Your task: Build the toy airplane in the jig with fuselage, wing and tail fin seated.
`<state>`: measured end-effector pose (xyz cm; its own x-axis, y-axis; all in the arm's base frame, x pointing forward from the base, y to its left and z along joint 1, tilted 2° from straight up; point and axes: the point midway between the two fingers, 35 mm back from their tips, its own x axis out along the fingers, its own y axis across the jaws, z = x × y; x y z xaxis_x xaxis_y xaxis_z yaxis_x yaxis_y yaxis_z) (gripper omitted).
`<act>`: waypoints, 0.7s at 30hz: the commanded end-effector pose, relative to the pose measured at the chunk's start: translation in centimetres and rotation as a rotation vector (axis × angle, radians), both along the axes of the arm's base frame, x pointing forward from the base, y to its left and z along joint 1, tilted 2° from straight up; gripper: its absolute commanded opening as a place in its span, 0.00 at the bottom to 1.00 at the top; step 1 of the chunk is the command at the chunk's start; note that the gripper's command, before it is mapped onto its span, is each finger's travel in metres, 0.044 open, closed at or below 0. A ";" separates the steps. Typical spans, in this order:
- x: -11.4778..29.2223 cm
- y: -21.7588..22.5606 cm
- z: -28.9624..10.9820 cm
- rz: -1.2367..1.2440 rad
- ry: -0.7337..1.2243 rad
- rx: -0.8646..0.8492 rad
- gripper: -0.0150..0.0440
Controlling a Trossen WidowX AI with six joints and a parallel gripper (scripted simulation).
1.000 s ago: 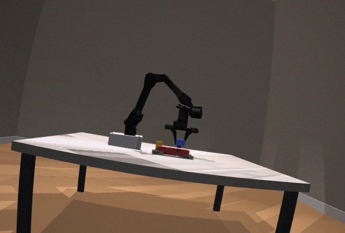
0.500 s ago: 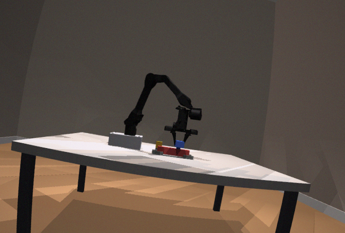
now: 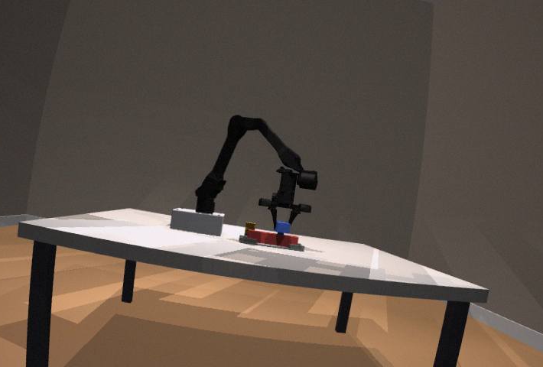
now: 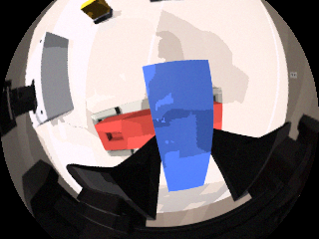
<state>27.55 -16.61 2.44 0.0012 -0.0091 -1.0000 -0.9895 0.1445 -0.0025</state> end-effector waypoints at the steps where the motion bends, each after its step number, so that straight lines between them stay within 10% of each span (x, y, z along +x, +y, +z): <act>1: 0.0 0.0 0.0 0.000 0.000 0.000 0.31; 16: 0.0 0.0 0.0 0.000 0.000 0.000 0.97; 21: 0.0 0.0 0.0 0.000 0.000 0.000 1.00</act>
